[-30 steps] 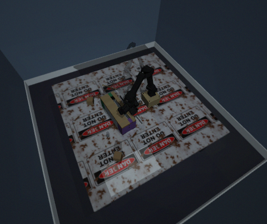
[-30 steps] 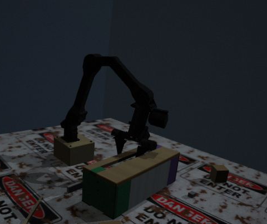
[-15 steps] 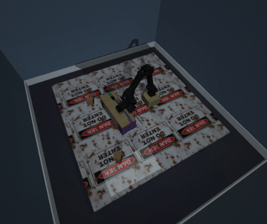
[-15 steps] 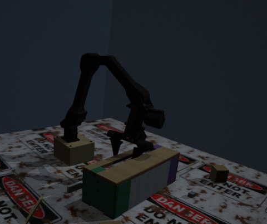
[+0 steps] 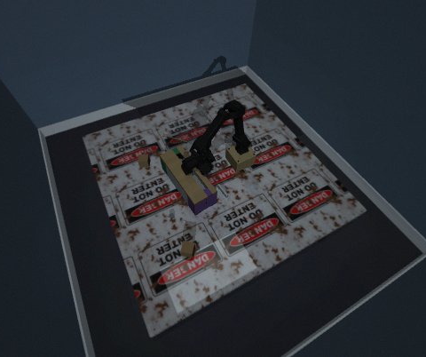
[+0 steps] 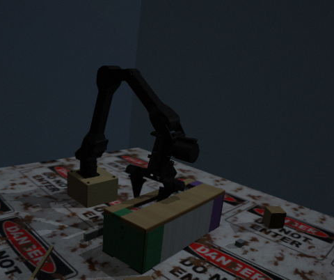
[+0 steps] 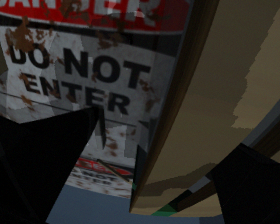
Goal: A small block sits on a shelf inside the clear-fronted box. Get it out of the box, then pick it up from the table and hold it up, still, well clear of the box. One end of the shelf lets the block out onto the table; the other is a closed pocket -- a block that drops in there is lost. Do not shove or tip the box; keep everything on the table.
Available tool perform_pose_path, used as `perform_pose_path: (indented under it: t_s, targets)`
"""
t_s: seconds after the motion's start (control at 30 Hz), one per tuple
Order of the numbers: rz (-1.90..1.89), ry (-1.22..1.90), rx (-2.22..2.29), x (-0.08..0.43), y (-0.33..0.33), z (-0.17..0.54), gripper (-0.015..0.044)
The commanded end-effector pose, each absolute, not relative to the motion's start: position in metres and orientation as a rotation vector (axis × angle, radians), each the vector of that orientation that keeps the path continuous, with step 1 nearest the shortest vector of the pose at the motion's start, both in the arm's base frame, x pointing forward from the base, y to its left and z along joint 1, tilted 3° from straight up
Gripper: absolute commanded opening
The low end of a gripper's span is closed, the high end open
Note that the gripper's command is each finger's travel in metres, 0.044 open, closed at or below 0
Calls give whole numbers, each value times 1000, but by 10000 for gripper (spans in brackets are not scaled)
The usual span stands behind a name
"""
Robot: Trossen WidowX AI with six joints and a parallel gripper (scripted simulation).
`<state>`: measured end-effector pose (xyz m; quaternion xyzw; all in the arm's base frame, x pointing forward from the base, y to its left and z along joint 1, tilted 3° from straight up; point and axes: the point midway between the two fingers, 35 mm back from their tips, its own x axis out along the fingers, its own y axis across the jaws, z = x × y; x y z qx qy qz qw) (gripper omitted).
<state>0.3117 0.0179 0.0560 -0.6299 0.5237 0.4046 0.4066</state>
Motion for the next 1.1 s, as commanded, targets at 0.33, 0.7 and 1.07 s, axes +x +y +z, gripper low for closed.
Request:
perform_pose_path:
  t_s: [0.33,0.7,1.07]
  targets:
    - [1022,1332,-1595,314,-20,55,400]
    - [1020,1333,-1597,317,-49,56,400]
    - [1018,1335,-1599,321,-78,57,400]
